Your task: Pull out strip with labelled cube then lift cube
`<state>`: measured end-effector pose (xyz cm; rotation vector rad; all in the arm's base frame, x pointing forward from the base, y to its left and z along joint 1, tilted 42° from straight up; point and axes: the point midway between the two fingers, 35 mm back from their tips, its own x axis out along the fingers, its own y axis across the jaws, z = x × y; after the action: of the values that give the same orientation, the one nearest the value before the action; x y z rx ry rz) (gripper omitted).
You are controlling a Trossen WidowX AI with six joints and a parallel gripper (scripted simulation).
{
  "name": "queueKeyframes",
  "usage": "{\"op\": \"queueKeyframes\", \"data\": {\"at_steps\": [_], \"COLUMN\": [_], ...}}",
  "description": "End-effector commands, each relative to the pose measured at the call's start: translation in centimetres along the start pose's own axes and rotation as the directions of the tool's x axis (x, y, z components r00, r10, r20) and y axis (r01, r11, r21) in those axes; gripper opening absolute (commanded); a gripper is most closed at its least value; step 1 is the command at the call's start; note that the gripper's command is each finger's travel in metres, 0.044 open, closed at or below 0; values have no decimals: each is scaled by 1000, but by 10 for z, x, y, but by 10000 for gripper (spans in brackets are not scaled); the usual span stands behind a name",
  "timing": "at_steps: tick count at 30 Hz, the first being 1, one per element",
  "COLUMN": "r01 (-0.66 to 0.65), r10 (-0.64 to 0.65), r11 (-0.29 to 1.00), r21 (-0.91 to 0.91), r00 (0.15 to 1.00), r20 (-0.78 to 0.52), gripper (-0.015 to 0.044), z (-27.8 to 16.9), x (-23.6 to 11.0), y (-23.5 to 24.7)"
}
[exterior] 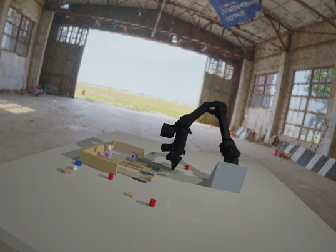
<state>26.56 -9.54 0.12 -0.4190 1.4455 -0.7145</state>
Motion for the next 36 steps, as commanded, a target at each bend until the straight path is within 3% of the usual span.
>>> {"op": "queueKeyframes", "data": {"at_steps": [1, 36], "r01": [4, 4], "r10": [-4, -4], "r11": [1000, 1000], "r21": [-4, -6], "r00": [1000, 1000], "r20": [-21, -24], "gripper": [0, 0], "z": [-14, -65], "x": [4, 4], "y": [0, -1]}}
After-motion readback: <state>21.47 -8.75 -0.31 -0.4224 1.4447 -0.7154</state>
